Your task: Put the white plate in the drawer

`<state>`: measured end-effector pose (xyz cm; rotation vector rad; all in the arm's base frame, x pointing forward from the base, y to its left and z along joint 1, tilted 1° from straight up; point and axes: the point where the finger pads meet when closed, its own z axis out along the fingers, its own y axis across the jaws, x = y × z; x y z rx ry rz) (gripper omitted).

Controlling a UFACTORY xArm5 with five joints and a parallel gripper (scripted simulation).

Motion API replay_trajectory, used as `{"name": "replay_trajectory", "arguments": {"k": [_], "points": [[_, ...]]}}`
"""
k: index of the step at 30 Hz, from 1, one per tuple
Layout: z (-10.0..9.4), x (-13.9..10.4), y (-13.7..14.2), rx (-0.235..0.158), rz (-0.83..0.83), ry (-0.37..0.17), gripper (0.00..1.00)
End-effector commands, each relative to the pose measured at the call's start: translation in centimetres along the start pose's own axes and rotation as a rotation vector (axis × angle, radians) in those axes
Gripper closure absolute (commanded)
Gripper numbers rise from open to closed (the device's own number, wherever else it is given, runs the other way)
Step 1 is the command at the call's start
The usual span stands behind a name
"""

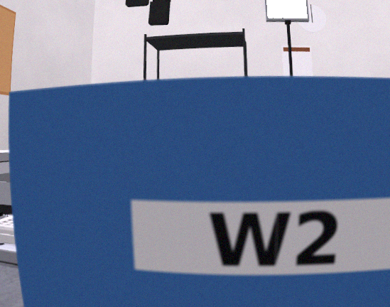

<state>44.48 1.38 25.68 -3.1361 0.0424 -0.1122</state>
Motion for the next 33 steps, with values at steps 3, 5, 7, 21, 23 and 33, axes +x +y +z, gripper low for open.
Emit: {"name": "replay_trajectory", "arguments": {"k": [3,5,7,21,23,33], "points": [[2.2,-1.5,0.3,0.005,-0.055,-0.059,0.00],[2.5,-1.6,0.4,0.005,-0.055,-0.059,0.00],[2.5,-1.6,0.4,0.005,-0.055,-0.059,0.00],[3.0,-1.5,-0.5,0.006,-0.071,-0.059,0.00],[3.4,-1.3,-1.4,0.006,-0.071,-0.059,0.00],[5.2,-0.7,-4.9,0.006,-0.071,-0.059,0.00]]}}
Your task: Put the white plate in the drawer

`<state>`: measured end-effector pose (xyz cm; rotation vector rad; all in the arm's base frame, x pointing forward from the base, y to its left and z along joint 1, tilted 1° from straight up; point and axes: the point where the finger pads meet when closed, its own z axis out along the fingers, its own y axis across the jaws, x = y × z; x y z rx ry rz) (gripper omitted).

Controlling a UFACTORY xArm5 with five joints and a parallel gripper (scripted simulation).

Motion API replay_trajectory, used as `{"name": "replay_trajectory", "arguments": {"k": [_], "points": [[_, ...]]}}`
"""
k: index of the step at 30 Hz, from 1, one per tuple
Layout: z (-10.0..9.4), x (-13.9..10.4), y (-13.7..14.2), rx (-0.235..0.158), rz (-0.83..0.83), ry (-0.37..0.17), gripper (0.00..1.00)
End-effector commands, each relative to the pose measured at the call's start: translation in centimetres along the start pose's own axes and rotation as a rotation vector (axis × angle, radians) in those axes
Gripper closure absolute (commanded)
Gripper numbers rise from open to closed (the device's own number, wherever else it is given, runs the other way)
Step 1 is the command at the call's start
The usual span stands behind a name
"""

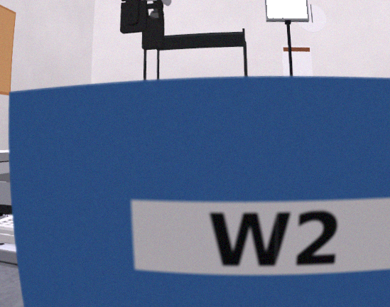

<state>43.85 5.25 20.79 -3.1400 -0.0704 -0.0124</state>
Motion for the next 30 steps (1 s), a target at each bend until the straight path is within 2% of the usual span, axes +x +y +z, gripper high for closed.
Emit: {"name": "replay_trajectory", "arguments": {"k": [1,30], "points": [[0.6,0.6,-1.5,0.007,0.000,0.005,0.00],[6.5,3.9,-13.2,0.007,0.000,0.005,0.00]]}}
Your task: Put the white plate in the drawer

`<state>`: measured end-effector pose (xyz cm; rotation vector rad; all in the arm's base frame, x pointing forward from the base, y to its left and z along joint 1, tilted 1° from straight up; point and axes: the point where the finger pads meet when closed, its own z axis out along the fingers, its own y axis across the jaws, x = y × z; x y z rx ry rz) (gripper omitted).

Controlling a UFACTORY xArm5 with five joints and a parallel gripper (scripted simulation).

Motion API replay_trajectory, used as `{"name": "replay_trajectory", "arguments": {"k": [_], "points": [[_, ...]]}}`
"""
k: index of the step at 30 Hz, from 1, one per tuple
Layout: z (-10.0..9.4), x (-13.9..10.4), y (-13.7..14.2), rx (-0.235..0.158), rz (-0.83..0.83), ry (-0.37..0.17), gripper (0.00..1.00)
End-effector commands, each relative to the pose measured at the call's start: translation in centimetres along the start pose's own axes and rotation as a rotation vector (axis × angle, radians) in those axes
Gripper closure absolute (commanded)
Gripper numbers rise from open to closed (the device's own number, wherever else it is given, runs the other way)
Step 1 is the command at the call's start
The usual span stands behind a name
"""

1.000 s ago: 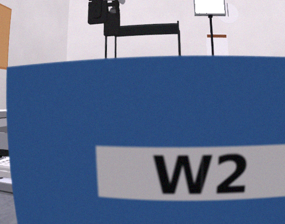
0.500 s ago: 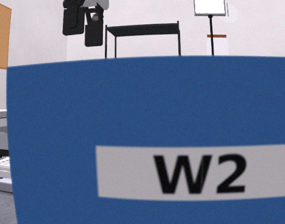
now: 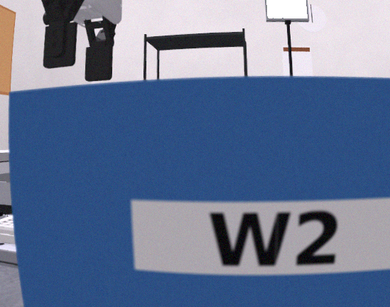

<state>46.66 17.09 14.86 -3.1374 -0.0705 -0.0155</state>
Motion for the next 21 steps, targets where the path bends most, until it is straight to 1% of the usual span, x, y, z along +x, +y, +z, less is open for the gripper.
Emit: {"name": "replay_trajectory", "arguments": {"k": [1,2,7,21], "points": [[0.6,0.6,-1.5,0.005,0.001,0.003,0.00],[0.6,0.6,-1.5,0.005,0.001,0.003,0.00],[1.5,1.1,-3.3,0.005,0.001,0.002,0.00],[1.5,1.1,-3.3,0.005,0.001,0.002,0.00]]}}
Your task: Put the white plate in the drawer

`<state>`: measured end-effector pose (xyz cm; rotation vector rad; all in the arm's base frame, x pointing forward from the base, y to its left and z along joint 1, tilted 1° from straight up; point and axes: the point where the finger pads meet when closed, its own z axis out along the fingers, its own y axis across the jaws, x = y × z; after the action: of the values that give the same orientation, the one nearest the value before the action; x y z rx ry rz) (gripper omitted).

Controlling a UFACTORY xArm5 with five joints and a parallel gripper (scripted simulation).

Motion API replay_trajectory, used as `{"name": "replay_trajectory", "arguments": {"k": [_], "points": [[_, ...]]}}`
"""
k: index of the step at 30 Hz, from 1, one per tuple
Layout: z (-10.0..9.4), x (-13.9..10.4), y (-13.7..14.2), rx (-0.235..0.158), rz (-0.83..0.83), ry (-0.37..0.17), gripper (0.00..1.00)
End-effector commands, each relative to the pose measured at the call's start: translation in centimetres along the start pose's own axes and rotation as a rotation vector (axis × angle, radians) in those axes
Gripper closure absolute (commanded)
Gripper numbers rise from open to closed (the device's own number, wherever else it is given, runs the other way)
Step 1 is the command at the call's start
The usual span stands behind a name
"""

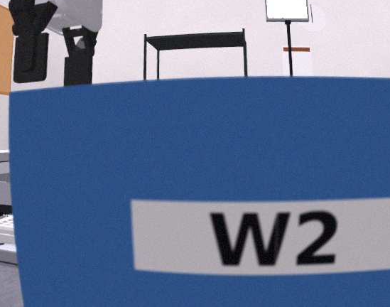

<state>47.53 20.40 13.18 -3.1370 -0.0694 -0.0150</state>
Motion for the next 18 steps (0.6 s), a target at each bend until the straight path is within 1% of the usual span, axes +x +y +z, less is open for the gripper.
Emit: {"name": "replay_trajectory", "arguments": {"k": [1,18], "points": [[-0.2,0.1,-0.1,0.005,0.000,0.003,0.00],[2.2,0.1,-0.1,0.005,0.000,0.003,0.00]]}}
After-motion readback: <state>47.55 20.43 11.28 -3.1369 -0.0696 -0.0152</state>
